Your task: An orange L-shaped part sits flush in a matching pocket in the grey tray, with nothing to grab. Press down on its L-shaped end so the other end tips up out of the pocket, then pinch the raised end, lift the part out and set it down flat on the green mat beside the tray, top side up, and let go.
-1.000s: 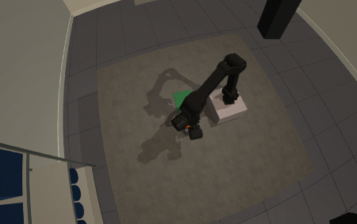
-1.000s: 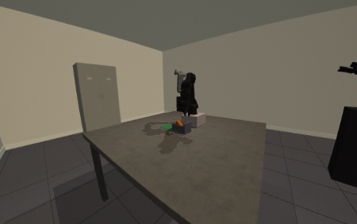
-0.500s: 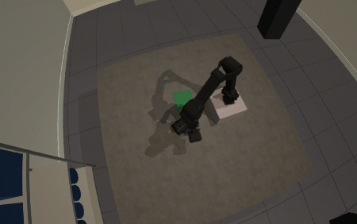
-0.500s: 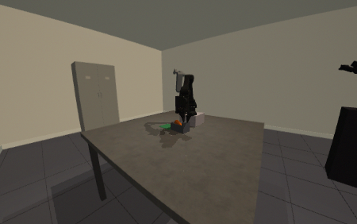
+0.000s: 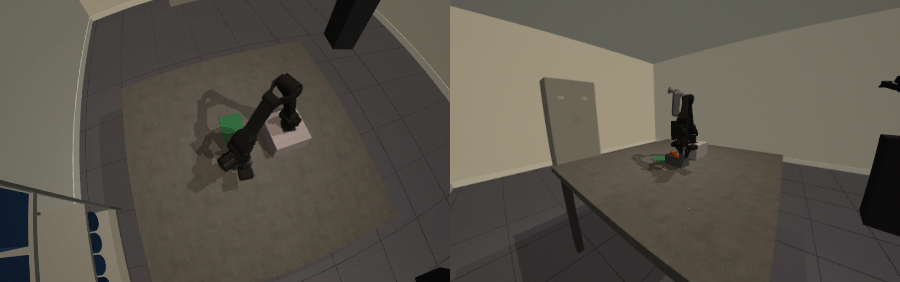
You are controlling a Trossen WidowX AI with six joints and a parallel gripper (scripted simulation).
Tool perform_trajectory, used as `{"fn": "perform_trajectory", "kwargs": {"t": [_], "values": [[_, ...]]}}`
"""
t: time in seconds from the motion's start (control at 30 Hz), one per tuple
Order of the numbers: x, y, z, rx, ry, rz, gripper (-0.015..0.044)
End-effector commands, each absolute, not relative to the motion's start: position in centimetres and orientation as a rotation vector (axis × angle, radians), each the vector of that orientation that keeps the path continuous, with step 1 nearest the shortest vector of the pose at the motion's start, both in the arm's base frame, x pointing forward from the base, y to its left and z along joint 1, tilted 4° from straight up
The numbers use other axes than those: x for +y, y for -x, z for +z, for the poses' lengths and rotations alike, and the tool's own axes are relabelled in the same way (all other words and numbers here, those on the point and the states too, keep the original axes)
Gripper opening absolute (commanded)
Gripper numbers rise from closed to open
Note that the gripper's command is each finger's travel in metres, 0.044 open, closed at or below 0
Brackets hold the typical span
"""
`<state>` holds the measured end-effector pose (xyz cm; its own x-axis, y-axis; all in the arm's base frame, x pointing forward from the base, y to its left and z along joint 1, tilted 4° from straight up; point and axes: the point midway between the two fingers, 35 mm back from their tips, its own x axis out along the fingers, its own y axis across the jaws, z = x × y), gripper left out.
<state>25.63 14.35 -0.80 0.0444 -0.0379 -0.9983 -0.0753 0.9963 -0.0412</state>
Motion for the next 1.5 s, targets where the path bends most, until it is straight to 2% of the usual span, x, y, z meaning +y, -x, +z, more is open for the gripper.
{"fn": "perform_trajectory", "kwargs": {"t": [0.0,0.83,1.37,1.47], "values": [[14.2,-25.5,-1.5,1.531,0.101,0.027,0.0180],[14.0,-25.5,-3.2,1.531,0.101,0.027,0.0180],[15.3,-25.4,-1.8,1.531,0.100,0.027,0.0180],[15.3,-25.6,0.2,1.531,0.100,0.028,0.0180]]}}
